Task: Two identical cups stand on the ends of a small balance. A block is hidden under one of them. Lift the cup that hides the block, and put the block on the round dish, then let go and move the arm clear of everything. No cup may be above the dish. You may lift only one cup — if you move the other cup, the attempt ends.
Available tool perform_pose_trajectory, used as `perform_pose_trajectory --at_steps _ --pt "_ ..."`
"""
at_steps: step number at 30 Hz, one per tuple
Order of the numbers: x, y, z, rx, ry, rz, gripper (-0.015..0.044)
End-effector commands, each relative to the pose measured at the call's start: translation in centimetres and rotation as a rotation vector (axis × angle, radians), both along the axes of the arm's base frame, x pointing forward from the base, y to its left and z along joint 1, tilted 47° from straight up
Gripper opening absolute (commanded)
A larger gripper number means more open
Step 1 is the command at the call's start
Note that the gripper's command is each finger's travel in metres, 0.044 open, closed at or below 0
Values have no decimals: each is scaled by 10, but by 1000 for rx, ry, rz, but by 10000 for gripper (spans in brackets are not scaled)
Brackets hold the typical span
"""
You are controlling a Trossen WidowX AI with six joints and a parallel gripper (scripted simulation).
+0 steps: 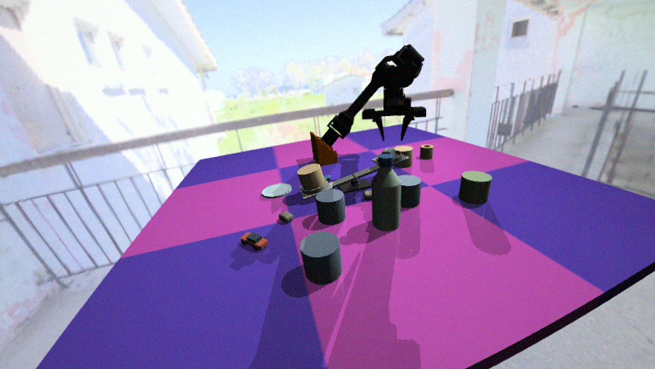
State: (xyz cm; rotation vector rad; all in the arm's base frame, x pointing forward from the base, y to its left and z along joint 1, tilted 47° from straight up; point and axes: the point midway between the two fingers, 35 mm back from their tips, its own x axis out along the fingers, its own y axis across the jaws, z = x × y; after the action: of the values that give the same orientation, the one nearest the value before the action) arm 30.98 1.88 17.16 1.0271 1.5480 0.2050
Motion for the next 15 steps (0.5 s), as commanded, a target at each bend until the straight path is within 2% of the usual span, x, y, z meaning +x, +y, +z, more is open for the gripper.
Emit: perform_pose_trajectory --at_steps 1,12,15 --pt "2 -4 -2 25 95 -86 260" --pt "3 -13 -8 82 380 -318 260" --pt "3 -14 -9 85 398 -332 260"
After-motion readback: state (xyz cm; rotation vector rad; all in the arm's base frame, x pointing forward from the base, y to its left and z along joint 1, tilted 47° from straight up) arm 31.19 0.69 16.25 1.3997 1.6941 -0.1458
